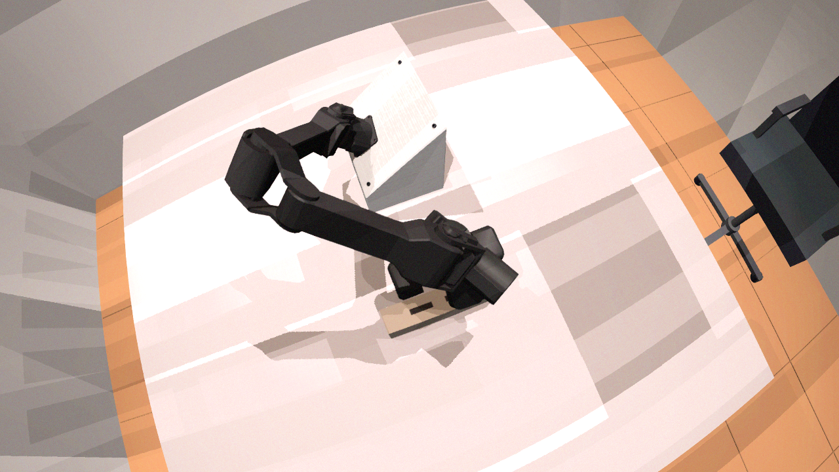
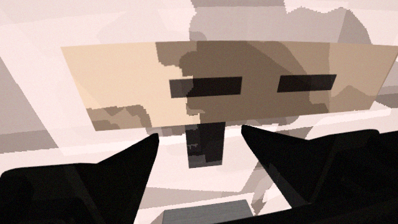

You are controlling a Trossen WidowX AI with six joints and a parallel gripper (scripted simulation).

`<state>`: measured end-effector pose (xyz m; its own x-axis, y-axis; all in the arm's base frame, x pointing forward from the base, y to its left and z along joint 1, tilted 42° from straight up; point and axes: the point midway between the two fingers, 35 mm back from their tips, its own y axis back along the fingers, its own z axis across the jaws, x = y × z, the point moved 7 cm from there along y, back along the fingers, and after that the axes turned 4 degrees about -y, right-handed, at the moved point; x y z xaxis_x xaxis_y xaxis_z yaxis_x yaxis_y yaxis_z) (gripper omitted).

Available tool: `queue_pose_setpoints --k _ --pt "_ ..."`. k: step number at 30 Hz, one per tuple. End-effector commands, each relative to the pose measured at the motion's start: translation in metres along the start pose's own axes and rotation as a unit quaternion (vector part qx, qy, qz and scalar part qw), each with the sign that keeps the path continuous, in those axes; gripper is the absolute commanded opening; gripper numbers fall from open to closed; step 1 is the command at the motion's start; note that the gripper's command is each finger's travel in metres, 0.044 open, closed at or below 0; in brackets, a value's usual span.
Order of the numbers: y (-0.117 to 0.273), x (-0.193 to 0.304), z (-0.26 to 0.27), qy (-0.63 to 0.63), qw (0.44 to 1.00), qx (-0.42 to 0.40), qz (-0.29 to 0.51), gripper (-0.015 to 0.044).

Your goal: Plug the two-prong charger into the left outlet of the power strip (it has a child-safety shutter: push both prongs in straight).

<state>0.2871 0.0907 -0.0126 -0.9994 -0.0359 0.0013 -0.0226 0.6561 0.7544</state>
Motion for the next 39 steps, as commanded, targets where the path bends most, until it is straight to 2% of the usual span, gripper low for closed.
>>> queue_pose_setpoints --k 1,39 --pt "-0.001 0.002 0.0 -0.003 1.0 0.003 -0.001 0.044" --pt "-0.003 0.038 -0.001 -0.004 1.0 0.002 -0.003 0.044"
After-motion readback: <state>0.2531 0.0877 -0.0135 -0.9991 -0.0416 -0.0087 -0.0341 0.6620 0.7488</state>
